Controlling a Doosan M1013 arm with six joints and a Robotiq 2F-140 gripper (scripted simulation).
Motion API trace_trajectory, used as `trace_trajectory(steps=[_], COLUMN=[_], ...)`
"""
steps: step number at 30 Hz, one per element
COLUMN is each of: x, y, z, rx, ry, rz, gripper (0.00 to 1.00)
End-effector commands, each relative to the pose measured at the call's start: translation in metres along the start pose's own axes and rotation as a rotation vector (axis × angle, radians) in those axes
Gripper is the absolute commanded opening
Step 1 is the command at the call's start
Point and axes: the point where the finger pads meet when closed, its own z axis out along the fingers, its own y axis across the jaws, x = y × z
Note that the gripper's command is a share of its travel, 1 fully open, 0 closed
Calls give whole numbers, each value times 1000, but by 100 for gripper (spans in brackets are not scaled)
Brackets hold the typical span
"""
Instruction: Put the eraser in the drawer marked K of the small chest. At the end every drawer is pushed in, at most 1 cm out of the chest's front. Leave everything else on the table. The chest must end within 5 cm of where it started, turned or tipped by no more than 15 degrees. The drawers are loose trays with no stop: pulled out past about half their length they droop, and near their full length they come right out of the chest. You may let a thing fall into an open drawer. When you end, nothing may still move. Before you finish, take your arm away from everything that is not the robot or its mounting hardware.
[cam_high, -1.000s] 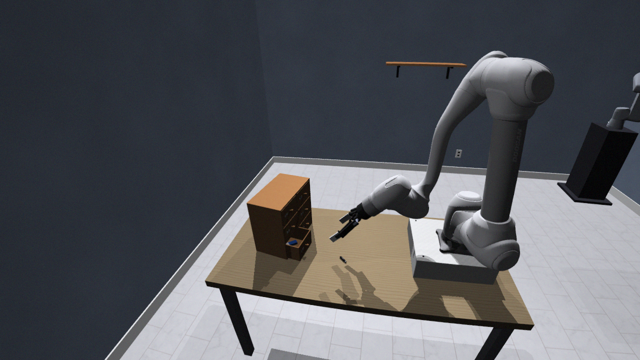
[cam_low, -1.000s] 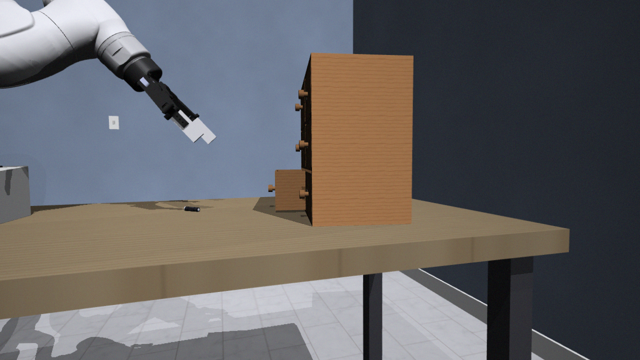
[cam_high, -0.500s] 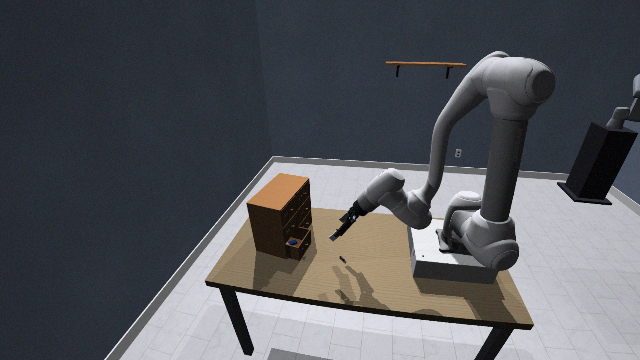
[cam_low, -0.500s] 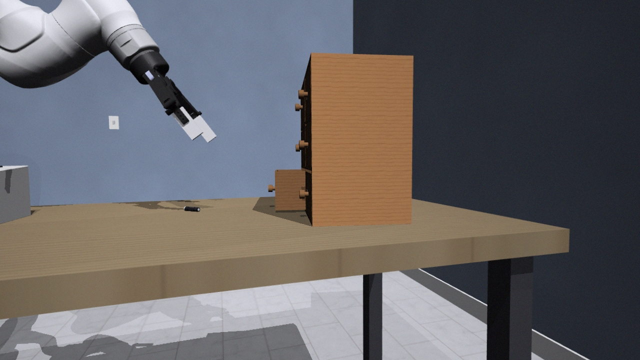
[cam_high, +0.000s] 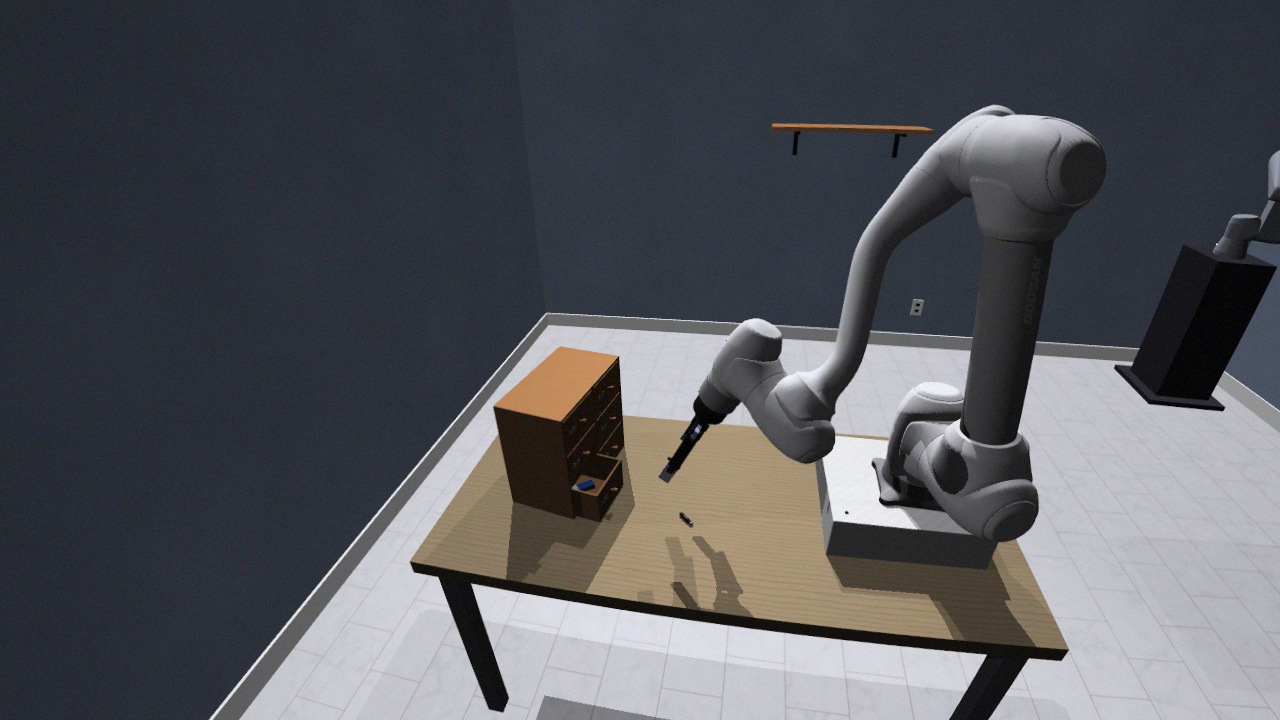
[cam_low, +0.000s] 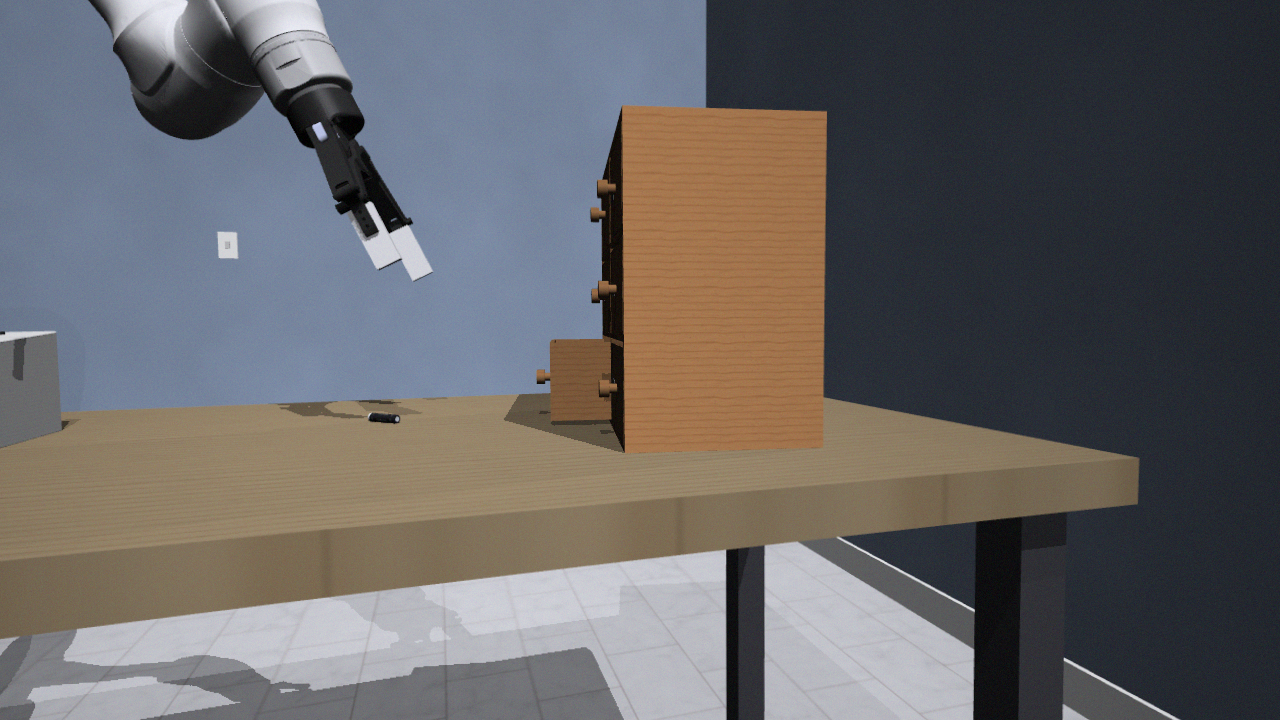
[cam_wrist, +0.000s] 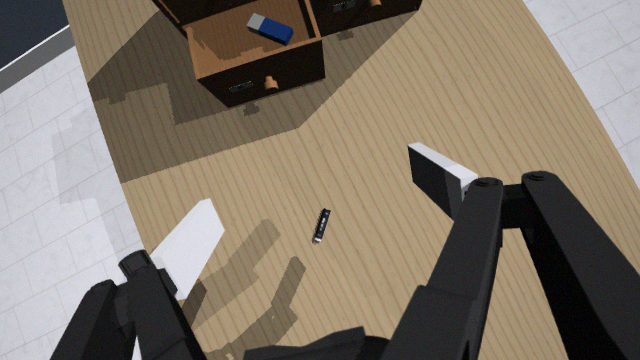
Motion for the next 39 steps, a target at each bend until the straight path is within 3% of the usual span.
trace_trajectory(steps=[1,12,39], x=[5,8,9], y=[5,5,6], z=[-2,-8,-9], rx=[25,24,24], ry=[-221,-410,-461], rz=[-17,-19,-20], gripper=[100,100,100])
